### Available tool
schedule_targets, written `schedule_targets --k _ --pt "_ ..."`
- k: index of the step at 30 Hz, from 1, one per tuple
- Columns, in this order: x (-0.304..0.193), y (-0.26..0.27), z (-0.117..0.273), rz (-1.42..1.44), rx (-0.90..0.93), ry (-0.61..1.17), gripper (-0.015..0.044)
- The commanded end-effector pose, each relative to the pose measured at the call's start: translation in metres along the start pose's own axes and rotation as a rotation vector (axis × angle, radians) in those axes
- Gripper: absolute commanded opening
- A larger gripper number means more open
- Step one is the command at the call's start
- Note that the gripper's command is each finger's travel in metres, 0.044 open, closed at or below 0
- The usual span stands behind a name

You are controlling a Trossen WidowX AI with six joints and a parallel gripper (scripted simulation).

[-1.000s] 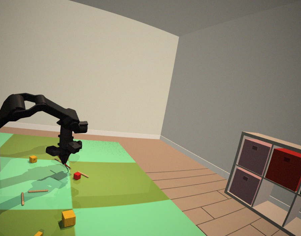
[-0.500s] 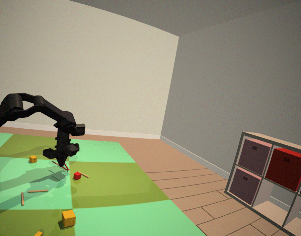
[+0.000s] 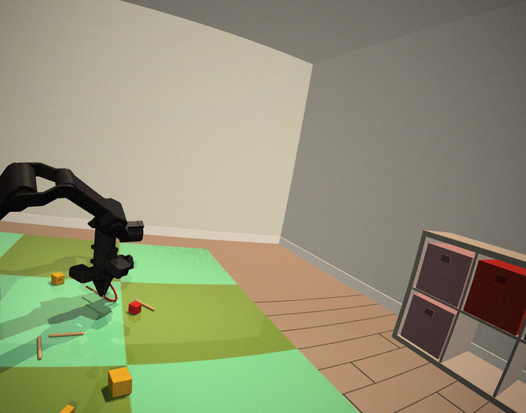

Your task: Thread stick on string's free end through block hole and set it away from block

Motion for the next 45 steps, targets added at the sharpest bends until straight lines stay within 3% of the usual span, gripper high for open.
schedule_targets --k 1,45 --pt "-0.001 -0.004 -0.003 0.004 -0.002 -0.003 0.0000" --pt "-0.039 -0.020 -0.015 0.006 0.000 0.002 0.0000"
Point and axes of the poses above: the point midway between the two fingers, 35 mm back from their tips, its own z axis back along the fingers, its own y axis across the jaws, x = y × z, the point moved 6 cm from there along z, back along the fingers, and after that the axes turned 7 degrees about -z, right-handed, at the moved point
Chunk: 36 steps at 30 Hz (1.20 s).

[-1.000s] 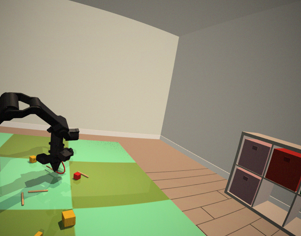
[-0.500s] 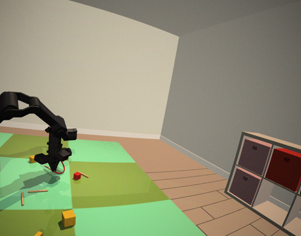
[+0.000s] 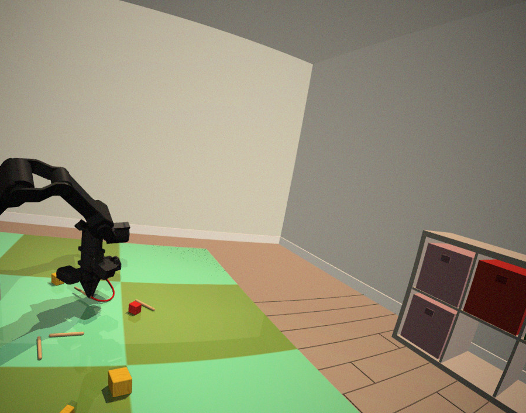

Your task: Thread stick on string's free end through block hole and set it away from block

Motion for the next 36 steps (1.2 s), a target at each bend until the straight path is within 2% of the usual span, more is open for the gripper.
schedule_targets --k 1,36 --pt "-0.006 -0.001 -0.001 -0.001 -0.002 0.004 0.0000" --pt "-0.052 -0.008 -0.001 -0.001 -0.003 0.006 0.0000"
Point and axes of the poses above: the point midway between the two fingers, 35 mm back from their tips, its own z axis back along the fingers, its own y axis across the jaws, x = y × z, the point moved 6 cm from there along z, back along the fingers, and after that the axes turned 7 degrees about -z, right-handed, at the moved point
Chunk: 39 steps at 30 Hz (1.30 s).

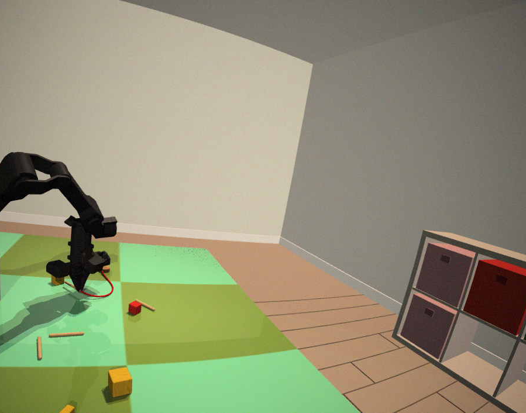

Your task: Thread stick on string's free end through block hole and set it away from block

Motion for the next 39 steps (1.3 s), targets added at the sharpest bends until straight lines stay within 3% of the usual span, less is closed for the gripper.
schedule_targets --k 1,39 --pt "-0.005 -0.002 -0.001 -0.001 -0.003 0.003 0.0000" --pt "-0.051 -0.009 -0.002 -0.001 -0.004 0.003 0.0000"
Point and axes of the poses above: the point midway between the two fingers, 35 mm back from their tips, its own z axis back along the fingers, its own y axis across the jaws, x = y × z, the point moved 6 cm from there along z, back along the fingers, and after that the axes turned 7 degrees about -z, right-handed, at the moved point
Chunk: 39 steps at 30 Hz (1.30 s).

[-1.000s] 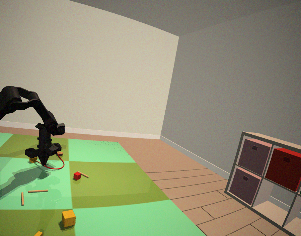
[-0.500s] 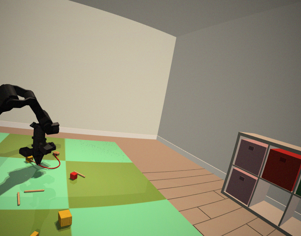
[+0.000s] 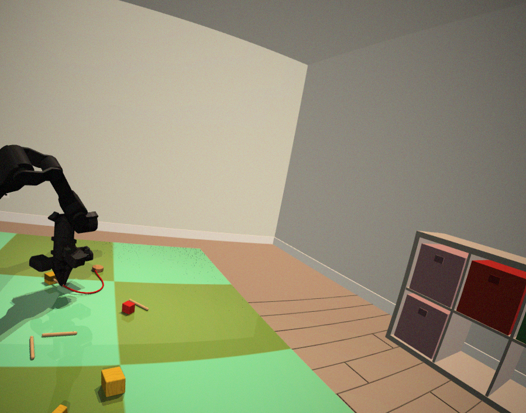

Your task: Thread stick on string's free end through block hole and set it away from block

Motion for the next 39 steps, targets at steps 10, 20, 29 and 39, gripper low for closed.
schedule_targets --k 10,20,29,39 --pt "-0.019 -0.003 -0.001 -0.002 -0.001 0.004 0.0000" --pt "-0.028 -0.004 0.000 0.001 0.001 0.002 0.0026" --pt "-0.028 -0.001 0.040 0.001 0.002 0.005 0.0120" --pt "-0.051 -0.004 0.078 0.009 0.017 0.010 0.0120"
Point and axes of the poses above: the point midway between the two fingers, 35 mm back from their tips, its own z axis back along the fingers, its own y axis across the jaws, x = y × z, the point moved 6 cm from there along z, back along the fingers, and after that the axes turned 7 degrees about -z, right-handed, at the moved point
